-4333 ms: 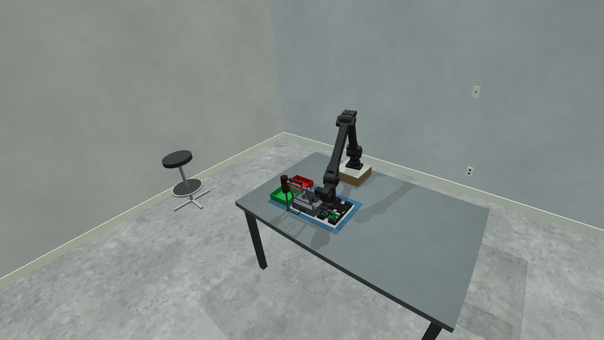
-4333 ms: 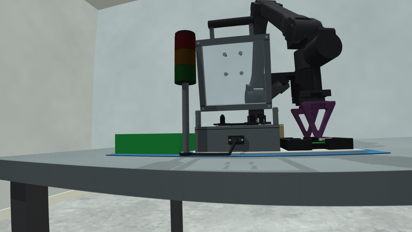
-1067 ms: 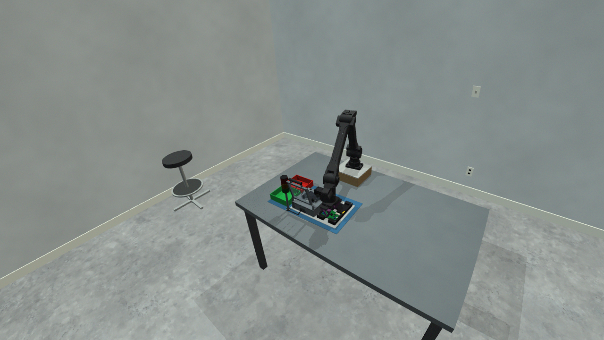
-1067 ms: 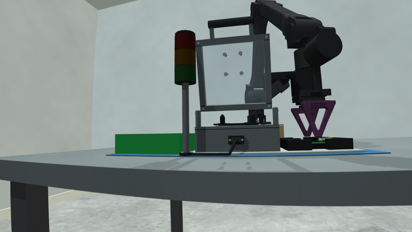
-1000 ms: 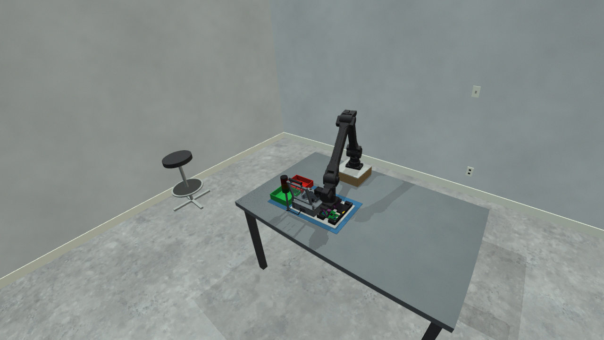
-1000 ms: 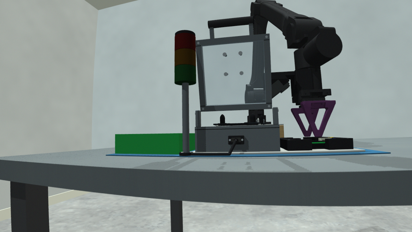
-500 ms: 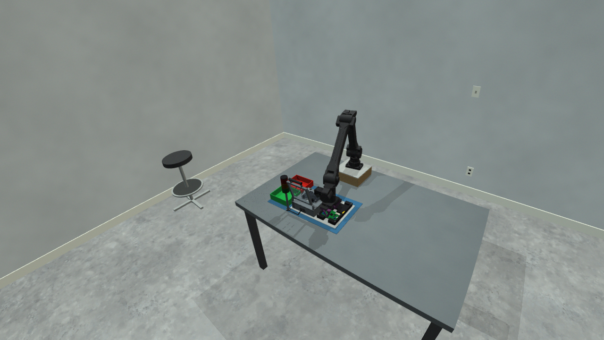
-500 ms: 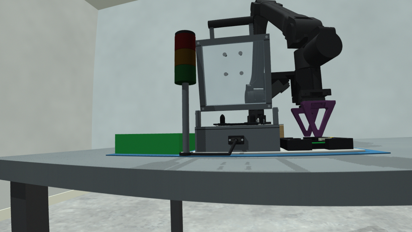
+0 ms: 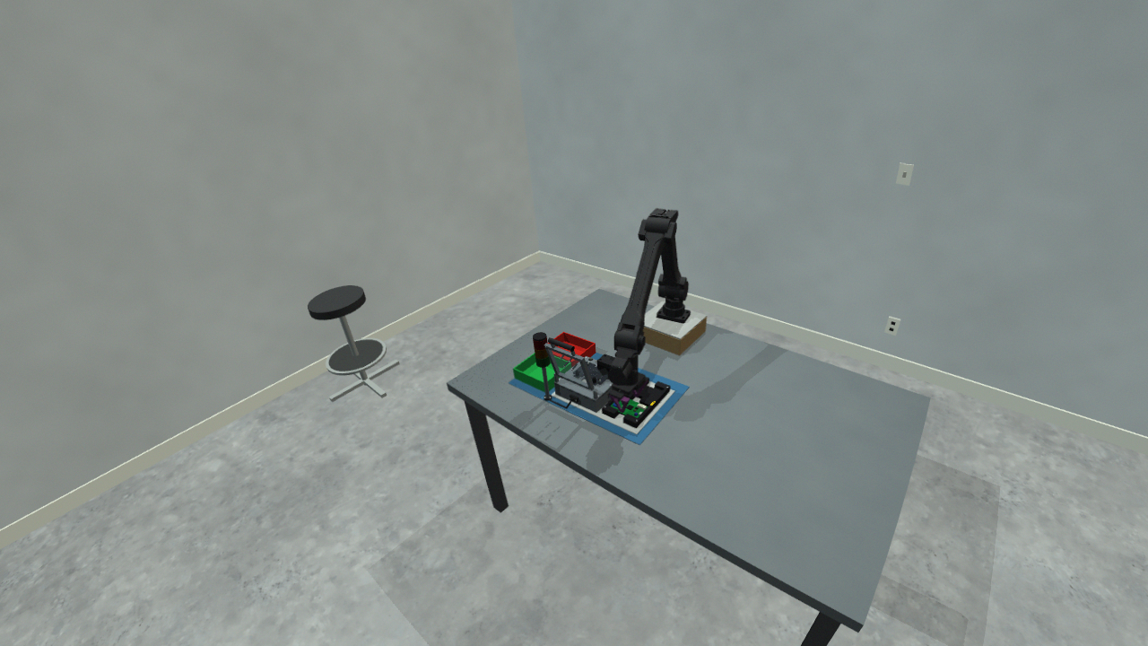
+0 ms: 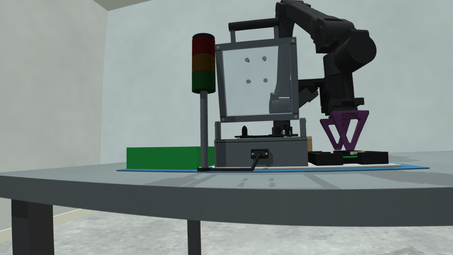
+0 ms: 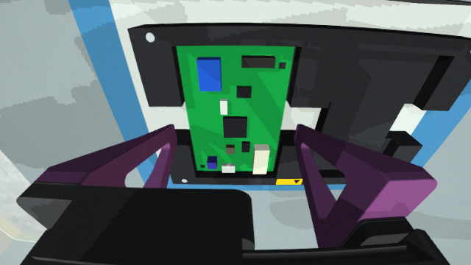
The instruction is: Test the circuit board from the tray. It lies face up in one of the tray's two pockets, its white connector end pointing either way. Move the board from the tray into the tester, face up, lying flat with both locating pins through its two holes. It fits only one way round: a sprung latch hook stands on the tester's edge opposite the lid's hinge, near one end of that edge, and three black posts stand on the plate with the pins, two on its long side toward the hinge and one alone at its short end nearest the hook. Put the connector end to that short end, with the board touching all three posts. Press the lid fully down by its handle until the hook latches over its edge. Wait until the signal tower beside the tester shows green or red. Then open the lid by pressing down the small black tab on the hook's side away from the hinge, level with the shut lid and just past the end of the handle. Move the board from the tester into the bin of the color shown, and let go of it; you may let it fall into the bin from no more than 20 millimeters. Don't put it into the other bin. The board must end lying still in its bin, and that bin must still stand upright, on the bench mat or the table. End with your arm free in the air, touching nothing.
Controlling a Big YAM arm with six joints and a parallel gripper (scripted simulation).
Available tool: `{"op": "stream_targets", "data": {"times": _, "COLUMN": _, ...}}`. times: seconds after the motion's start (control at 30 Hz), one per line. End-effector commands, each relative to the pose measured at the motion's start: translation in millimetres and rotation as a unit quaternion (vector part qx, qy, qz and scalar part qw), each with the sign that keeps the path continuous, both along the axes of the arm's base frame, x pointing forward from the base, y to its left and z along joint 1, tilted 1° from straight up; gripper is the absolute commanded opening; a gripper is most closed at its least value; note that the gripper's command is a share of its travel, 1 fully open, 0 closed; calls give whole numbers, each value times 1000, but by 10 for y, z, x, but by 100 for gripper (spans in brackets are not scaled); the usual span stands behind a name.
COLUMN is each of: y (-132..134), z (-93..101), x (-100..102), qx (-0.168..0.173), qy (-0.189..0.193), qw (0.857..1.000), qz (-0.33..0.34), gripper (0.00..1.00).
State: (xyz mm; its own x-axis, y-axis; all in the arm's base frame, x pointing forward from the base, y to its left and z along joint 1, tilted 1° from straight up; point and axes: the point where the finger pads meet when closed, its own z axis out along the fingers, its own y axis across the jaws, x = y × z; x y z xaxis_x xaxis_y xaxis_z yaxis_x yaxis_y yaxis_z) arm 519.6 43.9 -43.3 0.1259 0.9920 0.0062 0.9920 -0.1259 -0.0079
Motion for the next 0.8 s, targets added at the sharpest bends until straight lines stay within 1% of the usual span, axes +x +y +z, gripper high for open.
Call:
{"op": "stream_targets", "data": {"times": 0.0, "y": -81, "z": 39, "x": 212, "qx": 0, "qy": -18, "qw": 1000, "qz": -2, "gripper": 92}}
{"op": "stream_targets", "data": {"times": 0.47, "y": -95, "z": -198, "x": 31, "qx": -1, "qy": 0, "qw": 1000, "qz": -2, "gripper": 92}}
{"op": "stream_targets", "data": {"times": 0.57, "y": -95, "z": -203, "x": 31, "qx": -1, "qy": 0, "qw": 1000, "qz": -2, "gripper": 92}}
{"op": "stream_targets", "data": {"times": 0.6, "y": -90, "z": -151, "x": 106, "qx": -1, "qy": -5, "qw": 1000, "qz": -2, "gripper": 92}}
{"op": "stream_targets", "data": {"times": 0.77, "y": -90, "z": -155, "x": 112, "qx": -1, "qy": -7, "qw": 1000, "qz": -2, "gripper": 92}}
